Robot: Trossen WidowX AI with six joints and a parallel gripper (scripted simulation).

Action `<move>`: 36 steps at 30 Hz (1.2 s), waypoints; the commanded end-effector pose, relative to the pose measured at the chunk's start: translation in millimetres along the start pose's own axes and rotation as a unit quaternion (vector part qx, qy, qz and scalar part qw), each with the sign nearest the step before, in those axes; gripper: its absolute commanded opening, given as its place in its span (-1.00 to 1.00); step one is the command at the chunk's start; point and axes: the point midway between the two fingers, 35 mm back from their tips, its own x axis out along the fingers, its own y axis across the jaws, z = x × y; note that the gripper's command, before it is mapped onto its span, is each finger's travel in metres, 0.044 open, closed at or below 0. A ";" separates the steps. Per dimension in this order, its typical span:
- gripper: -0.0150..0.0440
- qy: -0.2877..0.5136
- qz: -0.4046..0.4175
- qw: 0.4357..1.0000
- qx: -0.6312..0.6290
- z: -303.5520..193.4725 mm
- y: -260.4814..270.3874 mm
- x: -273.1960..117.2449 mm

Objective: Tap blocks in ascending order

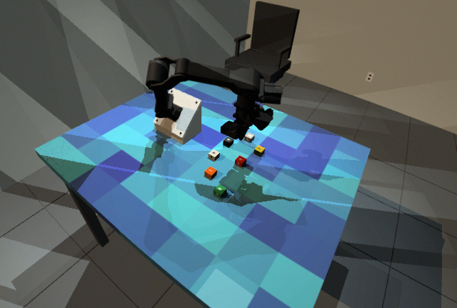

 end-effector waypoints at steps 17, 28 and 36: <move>-0.42 0.002 -0.005 1.000 0.008 -40.4 -100.0 78.5; -0.42 0.002 -0.005 1.000 0.008 -40.5 -100.2 91.4; -0.42 0.002 -0.005 1.000 0.008 -40.7 -100.5 104.1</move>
